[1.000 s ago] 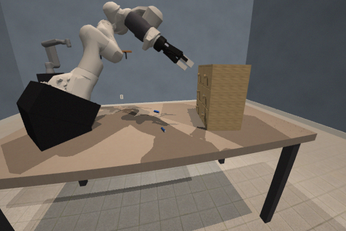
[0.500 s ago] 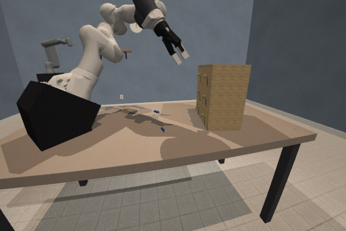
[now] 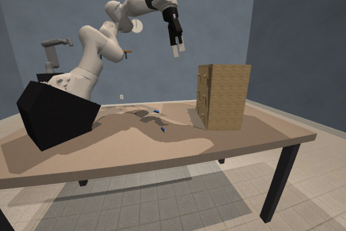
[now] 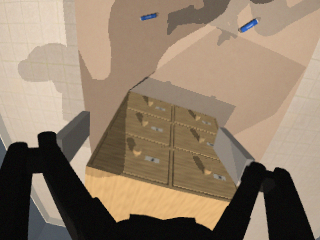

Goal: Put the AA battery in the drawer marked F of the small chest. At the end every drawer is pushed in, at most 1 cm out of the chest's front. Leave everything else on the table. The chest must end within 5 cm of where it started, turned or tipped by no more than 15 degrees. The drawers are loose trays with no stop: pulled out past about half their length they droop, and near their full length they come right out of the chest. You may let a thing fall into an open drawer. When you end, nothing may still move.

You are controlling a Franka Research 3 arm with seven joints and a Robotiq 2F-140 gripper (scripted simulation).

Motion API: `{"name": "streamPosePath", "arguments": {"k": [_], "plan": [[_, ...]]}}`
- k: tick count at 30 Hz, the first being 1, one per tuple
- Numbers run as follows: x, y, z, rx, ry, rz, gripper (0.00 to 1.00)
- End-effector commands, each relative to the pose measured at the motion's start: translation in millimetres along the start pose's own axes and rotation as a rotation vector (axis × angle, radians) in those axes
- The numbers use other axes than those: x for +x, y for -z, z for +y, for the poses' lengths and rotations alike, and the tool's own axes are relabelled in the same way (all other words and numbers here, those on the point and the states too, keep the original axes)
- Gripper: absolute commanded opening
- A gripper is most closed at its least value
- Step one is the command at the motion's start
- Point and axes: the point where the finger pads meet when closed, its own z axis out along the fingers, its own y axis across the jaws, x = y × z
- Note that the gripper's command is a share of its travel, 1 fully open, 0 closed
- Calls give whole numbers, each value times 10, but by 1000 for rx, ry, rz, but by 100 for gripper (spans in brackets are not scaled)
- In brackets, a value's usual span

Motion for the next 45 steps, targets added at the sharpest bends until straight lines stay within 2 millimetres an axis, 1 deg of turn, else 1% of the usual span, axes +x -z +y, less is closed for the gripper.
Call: {"name": "streamPosePath", "arguments": {"k": [1,8,45], "plan": [[196,-32,162,-75,-153,168,100],[226,16,164,-79,-152,217,100],[222,25,165,-81,-148,218,100]]}}
